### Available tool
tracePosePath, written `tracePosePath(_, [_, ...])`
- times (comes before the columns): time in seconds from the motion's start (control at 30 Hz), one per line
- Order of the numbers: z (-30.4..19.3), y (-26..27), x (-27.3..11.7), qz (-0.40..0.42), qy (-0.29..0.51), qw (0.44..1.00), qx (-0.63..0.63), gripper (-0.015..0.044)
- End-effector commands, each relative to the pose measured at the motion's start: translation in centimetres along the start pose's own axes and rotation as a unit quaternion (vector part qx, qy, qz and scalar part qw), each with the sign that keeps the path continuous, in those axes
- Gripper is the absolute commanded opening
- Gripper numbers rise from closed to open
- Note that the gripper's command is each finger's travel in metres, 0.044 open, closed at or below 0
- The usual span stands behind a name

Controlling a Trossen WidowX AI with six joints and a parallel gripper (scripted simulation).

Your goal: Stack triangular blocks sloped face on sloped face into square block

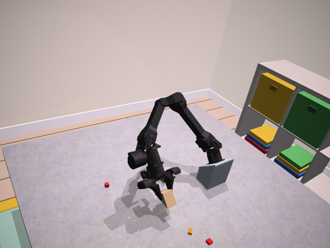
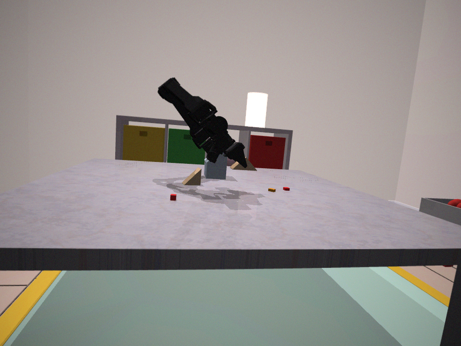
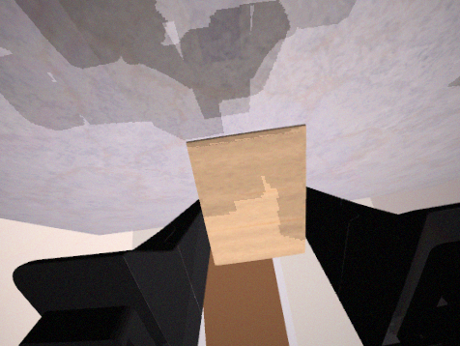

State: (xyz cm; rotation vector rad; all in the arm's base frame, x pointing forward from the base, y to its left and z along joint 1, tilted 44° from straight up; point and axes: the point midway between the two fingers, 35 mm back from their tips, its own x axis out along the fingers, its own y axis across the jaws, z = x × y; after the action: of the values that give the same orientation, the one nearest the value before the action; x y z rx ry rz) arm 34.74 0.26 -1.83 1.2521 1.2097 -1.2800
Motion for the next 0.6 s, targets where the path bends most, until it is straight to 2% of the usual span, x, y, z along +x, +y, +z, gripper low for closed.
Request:
tracePosePath(0.0, [-0.9,0.17,-0.99,0.005,0.004,1.0,0.001,0.0])
tracePosePath(0.3, [-0.64,0.02,-0.76,0.002,0.0,1.0,-0.003,0.0])
tracePosePath(0.57, [-0.75,-0.12,-0.44,-0.011,-0.026,0.992,-0.121,0.0])
